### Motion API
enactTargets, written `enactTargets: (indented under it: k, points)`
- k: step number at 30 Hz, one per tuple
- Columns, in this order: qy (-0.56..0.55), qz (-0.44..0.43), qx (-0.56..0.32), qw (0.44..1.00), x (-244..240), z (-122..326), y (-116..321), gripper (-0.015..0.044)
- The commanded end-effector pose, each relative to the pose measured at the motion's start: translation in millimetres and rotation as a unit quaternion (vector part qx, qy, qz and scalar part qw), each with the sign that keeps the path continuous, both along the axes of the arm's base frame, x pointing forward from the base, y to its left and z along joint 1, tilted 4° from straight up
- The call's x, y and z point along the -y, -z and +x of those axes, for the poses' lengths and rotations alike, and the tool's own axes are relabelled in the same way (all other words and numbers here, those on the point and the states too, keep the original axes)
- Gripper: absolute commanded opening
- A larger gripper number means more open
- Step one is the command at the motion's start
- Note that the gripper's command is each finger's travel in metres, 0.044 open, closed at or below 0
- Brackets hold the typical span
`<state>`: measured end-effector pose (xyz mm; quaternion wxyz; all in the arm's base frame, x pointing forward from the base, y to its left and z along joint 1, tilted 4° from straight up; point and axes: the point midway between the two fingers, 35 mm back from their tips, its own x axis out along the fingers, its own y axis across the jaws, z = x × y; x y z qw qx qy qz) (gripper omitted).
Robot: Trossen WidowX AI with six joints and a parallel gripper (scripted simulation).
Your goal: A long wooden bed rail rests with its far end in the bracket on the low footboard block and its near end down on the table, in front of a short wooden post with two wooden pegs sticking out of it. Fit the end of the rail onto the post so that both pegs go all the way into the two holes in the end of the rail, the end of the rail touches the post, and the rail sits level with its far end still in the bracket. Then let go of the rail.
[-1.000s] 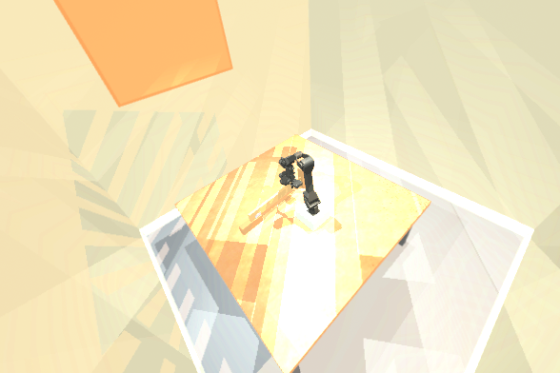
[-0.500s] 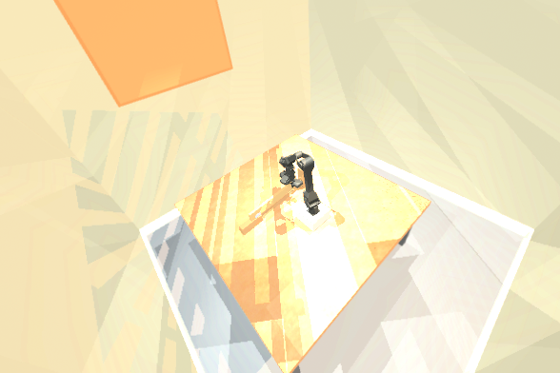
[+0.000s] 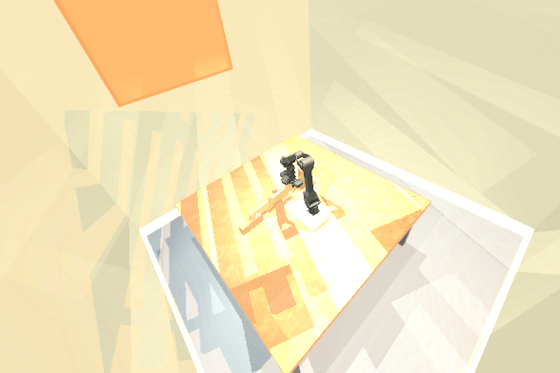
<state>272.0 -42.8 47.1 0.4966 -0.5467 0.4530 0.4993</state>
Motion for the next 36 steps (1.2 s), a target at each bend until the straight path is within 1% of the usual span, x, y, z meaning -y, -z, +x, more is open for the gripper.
enactTargets:
  k: [1,36]
  points:
    - [-0.001,-0.002,0.001,1.000,2,1,1,0.0000]
    - [-0.001,-0.003,0.001,1.000,13,2,-1,0.0000]
